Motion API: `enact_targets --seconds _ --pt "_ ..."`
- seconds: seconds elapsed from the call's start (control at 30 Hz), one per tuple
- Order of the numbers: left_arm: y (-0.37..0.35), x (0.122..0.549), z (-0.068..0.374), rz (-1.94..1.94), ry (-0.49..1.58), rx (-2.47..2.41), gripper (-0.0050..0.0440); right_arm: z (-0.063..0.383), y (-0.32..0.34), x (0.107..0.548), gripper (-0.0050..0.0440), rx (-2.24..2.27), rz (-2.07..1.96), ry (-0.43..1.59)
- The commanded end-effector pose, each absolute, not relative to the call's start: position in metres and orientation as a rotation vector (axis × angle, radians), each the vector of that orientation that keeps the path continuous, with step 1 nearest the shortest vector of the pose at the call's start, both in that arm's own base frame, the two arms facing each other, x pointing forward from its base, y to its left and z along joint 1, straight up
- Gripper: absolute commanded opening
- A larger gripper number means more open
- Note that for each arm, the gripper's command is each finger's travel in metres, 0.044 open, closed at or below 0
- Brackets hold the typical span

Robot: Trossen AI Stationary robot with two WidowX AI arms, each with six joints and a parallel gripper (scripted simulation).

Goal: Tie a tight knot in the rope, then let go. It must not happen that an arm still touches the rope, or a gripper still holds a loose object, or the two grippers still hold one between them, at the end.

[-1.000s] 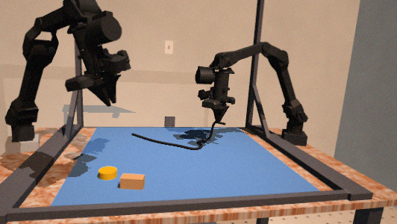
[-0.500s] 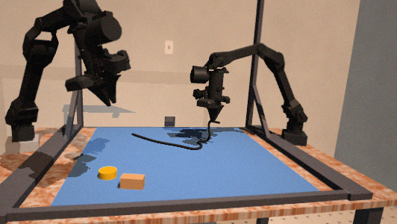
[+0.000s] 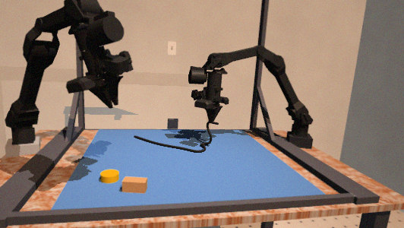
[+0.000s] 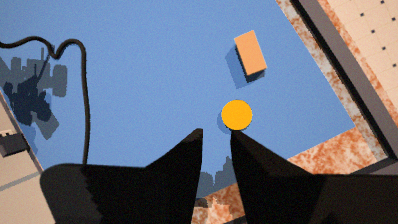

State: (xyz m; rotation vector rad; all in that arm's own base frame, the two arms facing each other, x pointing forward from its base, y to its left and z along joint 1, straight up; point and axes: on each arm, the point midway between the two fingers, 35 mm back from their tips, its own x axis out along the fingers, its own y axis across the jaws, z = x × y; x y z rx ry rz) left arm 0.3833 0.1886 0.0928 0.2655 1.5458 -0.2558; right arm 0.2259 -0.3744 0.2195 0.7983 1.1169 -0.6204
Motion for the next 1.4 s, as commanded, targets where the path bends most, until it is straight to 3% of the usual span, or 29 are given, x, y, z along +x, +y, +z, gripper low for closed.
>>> enact_targets --seconds 0.0,1.37 --pt "0.188 0.392 0.101 -0.24 1.526 0.273 0.003 0.233 -0.372 0.226 0.0085 0.773 -0.622 1.091" --pt "0.163 0.45 0.104 -0.235 1.507 0.277 0.003 0.233 -0.372 0.226 0.0085 0.773 -0.622 1.091"
